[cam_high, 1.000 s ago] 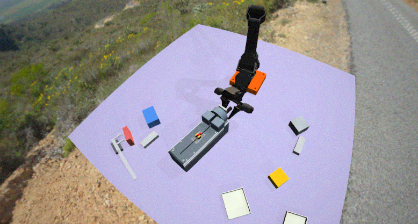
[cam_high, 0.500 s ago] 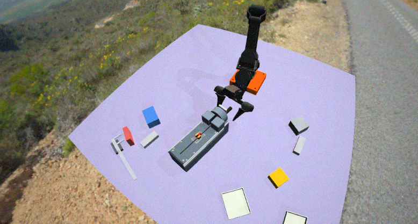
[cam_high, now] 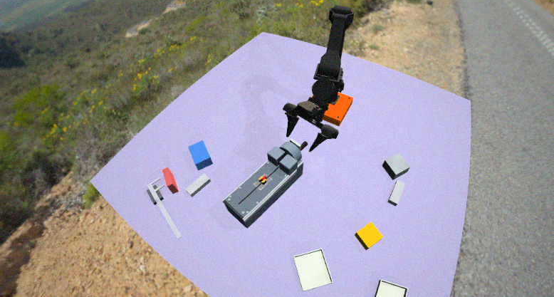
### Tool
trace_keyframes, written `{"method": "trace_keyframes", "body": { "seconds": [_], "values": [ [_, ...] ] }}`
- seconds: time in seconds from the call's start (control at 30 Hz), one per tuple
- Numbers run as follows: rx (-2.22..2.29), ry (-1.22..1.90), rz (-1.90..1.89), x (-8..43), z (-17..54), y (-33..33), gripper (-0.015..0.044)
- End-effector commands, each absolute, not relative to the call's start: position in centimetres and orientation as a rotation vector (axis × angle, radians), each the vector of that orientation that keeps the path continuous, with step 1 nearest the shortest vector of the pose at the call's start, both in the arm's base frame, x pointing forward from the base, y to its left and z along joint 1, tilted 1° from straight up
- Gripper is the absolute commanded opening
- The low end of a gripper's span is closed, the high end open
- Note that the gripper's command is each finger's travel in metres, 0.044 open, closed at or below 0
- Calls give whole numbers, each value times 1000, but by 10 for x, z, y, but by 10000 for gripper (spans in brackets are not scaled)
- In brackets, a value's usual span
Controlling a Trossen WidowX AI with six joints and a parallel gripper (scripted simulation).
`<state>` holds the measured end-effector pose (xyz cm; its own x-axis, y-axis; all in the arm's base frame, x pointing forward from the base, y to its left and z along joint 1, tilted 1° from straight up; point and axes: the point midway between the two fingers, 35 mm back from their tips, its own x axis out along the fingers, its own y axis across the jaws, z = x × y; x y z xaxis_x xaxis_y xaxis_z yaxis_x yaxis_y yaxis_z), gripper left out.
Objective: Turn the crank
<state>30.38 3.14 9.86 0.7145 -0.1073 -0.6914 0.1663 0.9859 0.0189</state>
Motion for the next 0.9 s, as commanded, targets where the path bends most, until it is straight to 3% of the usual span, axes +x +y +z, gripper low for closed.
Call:
{"method": "trace_keyframes", "body": {
  "seconds": [0.0, 0.5, 0.87],
  "values": [
    [86, 749, -149, 308, 120, 32, 440],
    [86, 745, -148, 301, 198, 30, 440],
    [33, 768, -70, 358, 208, 21, 440]
  ]
}}
